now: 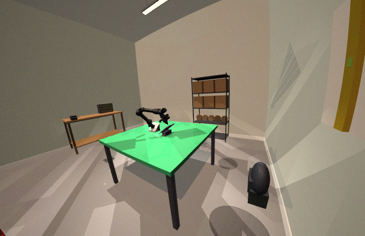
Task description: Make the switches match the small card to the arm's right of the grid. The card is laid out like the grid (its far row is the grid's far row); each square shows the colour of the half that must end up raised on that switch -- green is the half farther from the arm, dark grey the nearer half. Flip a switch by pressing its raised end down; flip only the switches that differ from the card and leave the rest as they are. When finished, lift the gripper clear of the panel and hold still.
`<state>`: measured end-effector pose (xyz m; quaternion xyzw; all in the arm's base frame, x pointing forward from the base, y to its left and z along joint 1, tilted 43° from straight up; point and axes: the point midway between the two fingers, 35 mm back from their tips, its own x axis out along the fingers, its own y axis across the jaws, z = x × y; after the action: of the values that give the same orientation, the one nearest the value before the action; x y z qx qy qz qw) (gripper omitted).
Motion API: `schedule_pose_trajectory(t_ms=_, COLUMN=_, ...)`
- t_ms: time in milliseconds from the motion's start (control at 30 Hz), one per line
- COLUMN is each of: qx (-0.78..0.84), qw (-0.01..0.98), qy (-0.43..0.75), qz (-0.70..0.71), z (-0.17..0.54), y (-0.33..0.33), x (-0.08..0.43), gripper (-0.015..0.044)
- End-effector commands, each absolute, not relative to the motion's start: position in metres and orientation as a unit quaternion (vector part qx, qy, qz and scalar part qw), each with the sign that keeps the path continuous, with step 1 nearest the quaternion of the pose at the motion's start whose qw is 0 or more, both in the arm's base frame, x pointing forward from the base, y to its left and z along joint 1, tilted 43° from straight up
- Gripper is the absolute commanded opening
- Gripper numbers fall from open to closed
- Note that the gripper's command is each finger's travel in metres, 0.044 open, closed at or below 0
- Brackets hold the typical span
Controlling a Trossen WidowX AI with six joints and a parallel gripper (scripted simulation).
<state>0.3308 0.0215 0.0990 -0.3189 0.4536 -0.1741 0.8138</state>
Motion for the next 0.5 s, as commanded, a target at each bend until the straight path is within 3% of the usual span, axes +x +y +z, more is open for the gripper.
schedule_pose_trajectory(t_ms=0, qx=-0.321, qw=0.812, qy=0.457, qz=-0.171, z=0.0937, y=0.0191, x=0.3315, gripper=0.0)
schedule_pose_trajectory(t_ms=467, qx=-0.321, qw=0.812, qy=0.457, qz=-0.171, z=0.0873, y=0.0132, x=0.3373, gripper=0.0)
